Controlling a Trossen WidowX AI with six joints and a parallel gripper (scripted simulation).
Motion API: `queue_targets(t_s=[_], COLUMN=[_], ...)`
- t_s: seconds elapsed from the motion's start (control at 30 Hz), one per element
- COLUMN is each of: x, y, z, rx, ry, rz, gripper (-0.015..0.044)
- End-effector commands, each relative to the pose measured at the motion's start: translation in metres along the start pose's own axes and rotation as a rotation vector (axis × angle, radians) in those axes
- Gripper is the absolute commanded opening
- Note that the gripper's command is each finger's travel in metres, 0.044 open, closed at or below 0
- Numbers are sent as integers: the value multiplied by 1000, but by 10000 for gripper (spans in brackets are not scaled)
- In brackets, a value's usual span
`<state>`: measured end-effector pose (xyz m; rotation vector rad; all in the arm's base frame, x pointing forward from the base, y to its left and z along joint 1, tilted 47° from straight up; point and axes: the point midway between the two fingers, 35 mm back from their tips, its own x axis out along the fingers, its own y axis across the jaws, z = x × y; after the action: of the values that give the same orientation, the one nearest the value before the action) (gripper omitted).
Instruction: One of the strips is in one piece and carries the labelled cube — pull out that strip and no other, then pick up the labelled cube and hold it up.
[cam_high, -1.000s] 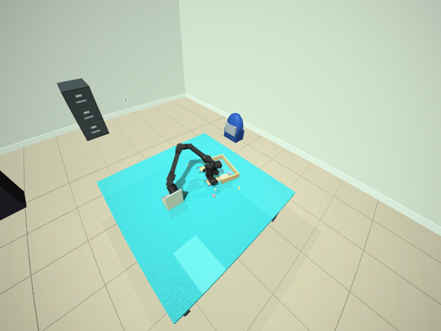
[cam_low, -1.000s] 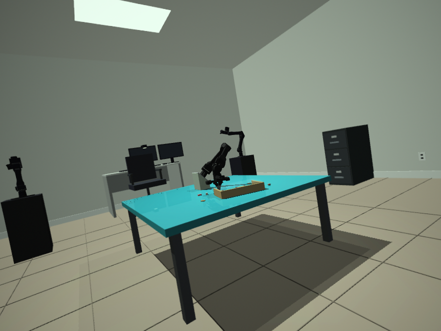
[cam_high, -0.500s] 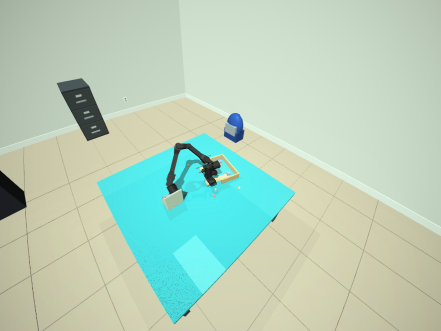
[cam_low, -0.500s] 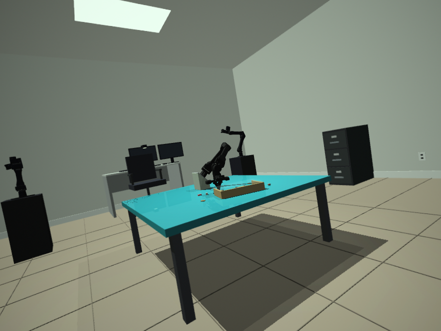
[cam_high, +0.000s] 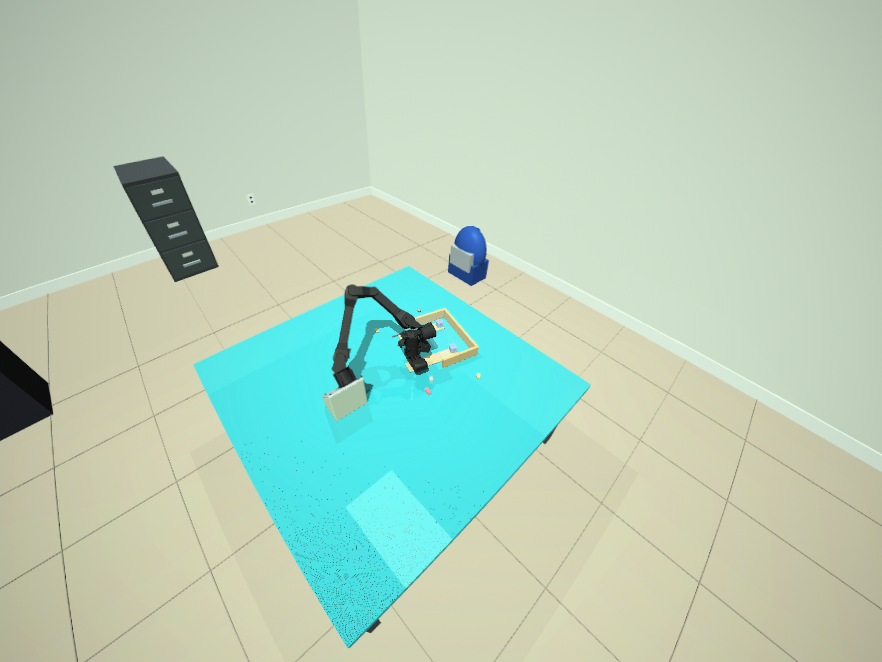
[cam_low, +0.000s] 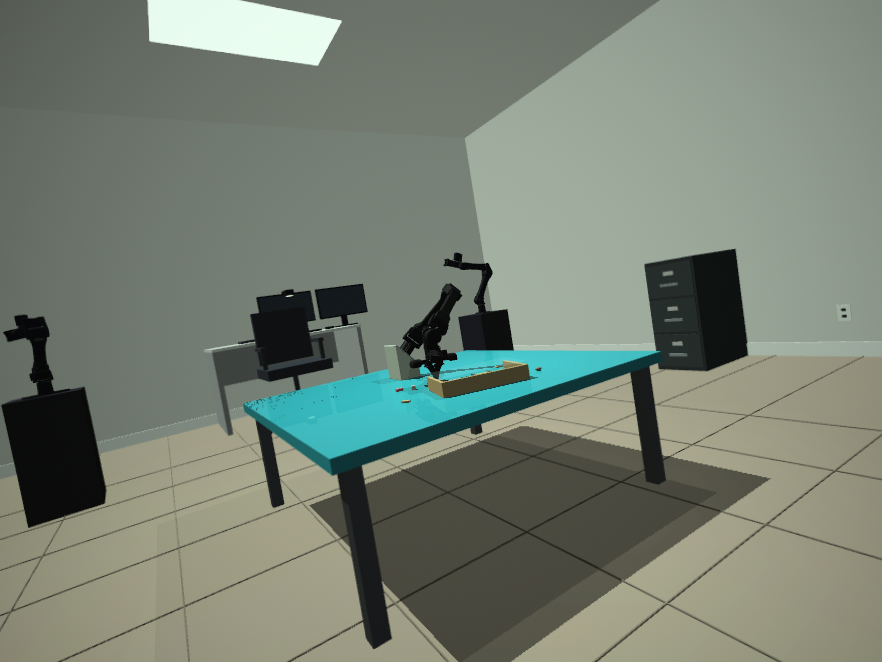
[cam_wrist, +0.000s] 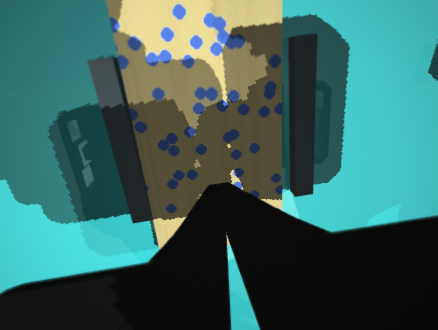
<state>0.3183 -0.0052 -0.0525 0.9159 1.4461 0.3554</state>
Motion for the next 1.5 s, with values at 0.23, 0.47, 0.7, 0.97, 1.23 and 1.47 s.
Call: queue_targets(t_s=[0.23,0.47,0.7,0.97,1.23,1.47], x=[4,5,5,4,4,4], y=[-2,-2,-2,-3,-3,-3], z=[-23,-33,-44,-56,-68,-79], rx=[9,10,10,11,11,11], ry=[19,19,19,20,20,21], rz=[2,2,2,2,2,2], gripper=[0,0,0,0,0,0])
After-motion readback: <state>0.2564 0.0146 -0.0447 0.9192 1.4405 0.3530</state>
